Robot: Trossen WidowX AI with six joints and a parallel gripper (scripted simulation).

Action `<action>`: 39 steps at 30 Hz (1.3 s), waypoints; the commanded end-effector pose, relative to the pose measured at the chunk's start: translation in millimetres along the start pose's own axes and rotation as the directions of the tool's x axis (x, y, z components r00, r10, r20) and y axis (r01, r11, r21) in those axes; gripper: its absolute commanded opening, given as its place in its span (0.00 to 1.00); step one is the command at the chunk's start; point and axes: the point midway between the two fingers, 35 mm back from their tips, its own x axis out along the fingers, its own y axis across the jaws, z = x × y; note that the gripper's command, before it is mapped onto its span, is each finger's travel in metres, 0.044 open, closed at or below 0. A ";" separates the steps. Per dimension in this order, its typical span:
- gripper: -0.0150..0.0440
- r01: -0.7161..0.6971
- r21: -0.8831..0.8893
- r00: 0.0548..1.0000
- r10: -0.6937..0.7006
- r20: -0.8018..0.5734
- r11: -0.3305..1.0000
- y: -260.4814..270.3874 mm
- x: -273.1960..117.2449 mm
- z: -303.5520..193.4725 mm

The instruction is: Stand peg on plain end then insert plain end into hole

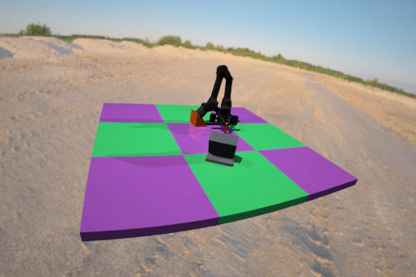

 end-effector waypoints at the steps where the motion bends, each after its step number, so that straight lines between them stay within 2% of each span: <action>1: 0.47 0.000 -0.002 1.000 0.000 0.000 1.000 -0.1 0.0 -0.1; 25: 0.47 0.000 -0.002 1.000 0.000 0.000 1.000 -0.1 0.0 -0.1; 36: 0.96 0.000 -0.002 1.000 0.000 0.000 1.000 -0.1 0.0 -0.1; 37: 1.00 0.000 -0.002 1.000 0.000 0.000 1.000 -0.1 0.0 -0.1; 39: 1.00 0.000 -0.002 1.000 0.000 0.000 1.000 -0.1 0.0 -0.1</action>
